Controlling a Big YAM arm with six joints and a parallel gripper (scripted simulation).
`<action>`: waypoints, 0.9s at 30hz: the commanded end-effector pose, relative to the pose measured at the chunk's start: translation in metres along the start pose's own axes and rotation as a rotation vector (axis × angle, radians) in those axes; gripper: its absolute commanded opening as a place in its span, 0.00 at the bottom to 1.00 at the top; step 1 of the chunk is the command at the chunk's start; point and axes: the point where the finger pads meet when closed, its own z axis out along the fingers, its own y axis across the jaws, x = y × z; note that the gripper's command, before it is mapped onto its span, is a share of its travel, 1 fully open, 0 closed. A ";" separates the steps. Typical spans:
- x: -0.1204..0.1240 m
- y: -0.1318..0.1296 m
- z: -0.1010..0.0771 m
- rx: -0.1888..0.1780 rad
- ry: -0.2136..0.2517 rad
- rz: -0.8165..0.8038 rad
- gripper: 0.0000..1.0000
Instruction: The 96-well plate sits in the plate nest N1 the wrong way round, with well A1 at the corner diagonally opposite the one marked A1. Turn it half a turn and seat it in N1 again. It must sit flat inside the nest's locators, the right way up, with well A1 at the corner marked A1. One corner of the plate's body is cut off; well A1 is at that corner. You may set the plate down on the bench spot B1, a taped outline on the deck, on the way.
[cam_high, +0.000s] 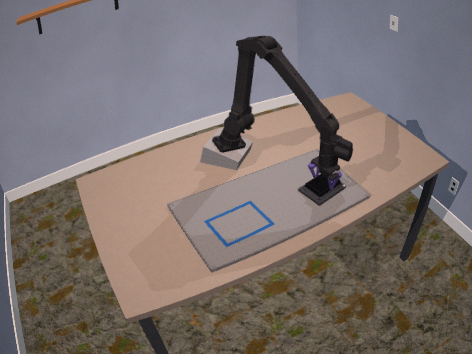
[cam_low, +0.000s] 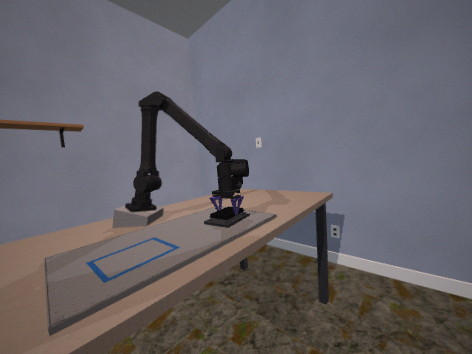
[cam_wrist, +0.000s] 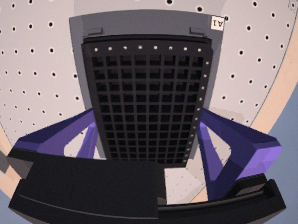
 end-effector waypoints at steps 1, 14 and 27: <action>-0.005 -0.007 -0.001 0.023 -0.007 0.003 0.00; -0.006 -0.008 0.001 0.025 -0.007 0.003 0.00; -0.006 -0.008 0.003 0.024 -0.007 0.003 0.00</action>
